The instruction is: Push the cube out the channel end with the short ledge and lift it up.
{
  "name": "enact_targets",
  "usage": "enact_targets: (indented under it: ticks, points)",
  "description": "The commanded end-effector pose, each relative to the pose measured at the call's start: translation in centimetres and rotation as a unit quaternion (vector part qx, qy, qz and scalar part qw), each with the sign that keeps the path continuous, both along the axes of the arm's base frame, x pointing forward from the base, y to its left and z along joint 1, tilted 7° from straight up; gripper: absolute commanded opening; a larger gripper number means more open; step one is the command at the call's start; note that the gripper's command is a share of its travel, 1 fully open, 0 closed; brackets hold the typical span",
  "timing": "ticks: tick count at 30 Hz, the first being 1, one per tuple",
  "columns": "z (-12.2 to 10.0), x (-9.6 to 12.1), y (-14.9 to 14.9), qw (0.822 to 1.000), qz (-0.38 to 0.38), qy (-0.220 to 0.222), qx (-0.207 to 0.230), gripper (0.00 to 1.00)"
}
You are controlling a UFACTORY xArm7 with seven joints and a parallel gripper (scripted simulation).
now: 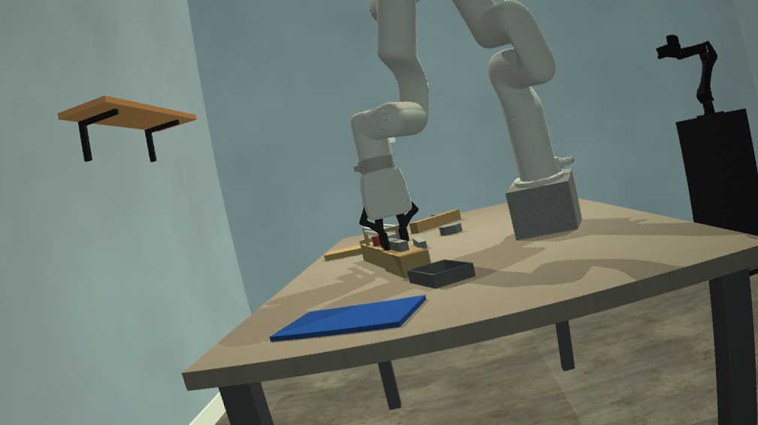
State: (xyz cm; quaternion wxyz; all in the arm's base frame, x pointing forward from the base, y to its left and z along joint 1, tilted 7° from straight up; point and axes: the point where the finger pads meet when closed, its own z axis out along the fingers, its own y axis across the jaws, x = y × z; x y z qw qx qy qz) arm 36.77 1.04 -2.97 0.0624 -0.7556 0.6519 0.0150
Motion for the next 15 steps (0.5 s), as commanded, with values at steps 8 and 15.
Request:
enact_targets:
  ticks: [8,15]
  points:
    - [0.09,0.13,-0.02,1.0,0.0,-0.002,0.0,0.38]
    - [0.66,0.09,-0.08,1.0,0.0,-0.002,0.0,0.38]
